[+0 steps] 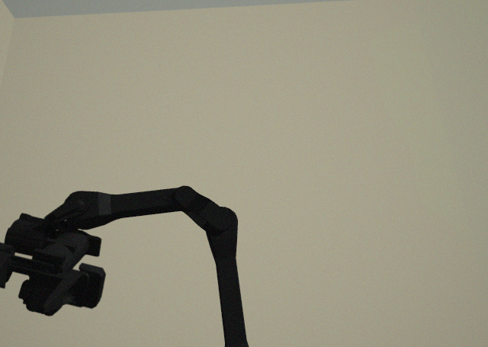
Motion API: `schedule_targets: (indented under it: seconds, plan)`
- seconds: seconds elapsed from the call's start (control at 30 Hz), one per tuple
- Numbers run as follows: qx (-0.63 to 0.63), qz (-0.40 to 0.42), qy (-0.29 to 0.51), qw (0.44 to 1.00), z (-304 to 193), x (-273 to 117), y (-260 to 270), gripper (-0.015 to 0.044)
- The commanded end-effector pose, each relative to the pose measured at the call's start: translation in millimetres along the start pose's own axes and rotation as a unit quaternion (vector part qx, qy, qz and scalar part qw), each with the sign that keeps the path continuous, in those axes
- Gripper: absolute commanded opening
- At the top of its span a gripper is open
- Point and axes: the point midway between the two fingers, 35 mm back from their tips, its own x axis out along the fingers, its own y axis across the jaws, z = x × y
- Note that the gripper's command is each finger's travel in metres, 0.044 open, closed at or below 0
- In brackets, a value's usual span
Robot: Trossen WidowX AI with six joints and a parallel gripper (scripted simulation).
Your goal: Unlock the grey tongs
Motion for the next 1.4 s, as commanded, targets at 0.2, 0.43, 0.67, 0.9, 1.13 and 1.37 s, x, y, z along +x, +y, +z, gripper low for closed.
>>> schedule_targets:
  seconds: [0.2, 0.43, 0.67, 0.9, 1.13, 1.37]
  plan:
    - [-0.134, -0.032, -0.033, 0.99, -20.9, 63.2, -13.7, 0.026]
    - [-0.376, -0.103, -0.052, 0.919, -45.1, 170.1, -64.9, 0.026]
    - [-0.59, -0.188, -0.023, 0.785, -47.7, 265.4, -149.7, 0.026]
    - [-0.677, -0.231, 0.009, 0.699, -39.1, 302.2, -202.3, 0.026]
    - [-0.676, -0.231, 0.009, 0.7, -38.8, 298.6, -209.5, 0.026]
    - [-0.676, -0.231, 0.009, 0.699, -38.3, 300.1, -209.9, 0.026]
